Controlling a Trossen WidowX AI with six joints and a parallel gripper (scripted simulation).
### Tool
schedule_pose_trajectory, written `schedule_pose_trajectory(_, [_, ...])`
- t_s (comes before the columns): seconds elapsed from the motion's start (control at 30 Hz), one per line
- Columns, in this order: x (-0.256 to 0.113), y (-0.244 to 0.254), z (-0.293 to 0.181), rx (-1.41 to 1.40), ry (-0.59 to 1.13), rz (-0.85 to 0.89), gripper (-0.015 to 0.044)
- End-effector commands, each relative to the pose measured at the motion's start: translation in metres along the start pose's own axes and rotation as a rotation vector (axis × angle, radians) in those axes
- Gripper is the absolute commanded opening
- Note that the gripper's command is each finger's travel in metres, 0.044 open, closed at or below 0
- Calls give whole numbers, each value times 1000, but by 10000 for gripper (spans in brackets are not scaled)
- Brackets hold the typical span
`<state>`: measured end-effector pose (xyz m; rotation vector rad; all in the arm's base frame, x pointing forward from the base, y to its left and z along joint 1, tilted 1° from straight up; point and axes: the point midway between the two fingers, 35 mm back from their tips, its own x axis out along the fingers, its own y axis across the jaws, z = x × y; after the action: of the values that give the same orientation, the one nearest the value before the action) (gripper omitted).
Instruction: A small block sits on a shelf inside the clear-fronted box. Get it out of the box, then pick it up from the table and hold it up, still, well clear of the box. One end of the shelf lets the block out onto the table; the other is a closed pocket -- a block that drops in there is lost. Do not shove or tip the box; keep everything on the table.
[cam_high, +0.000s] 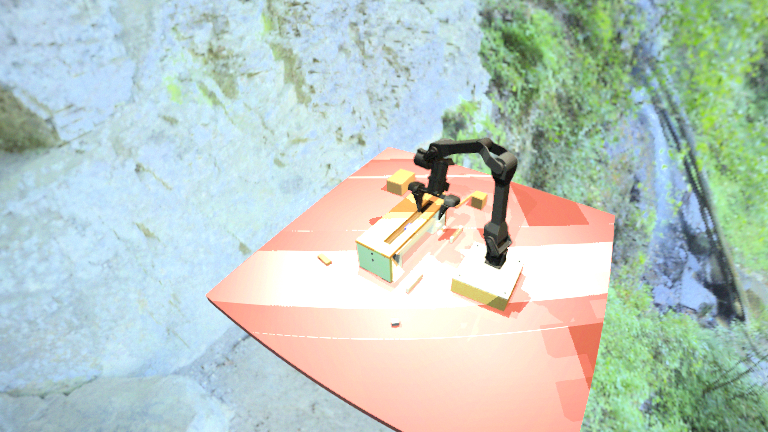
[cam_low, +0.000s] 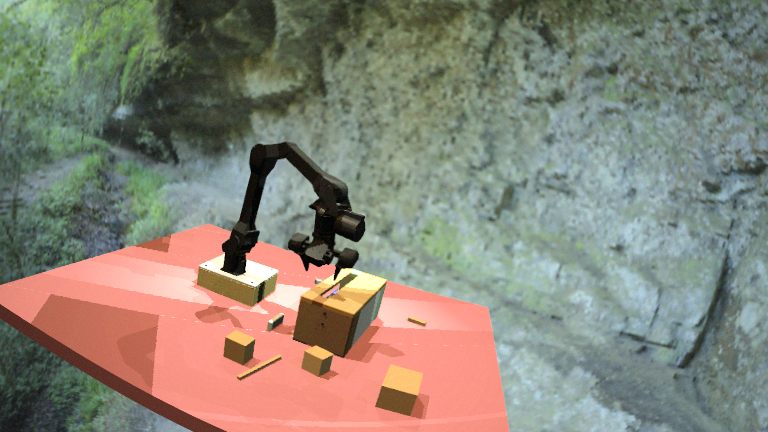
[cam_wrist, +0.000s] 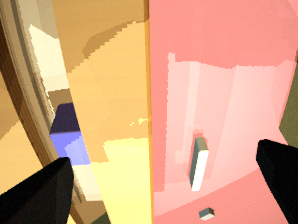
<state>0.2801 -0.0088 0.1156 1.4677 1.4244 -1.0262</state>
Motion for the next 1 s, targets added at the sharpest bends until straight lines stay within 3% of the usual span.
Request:
schedule_pose_trajectory(0.0, [8,-1,3,-1,-3,-11,400])
schedule_pose_trajectory(0.97, [53,4,17,-2,-3,-11,400])
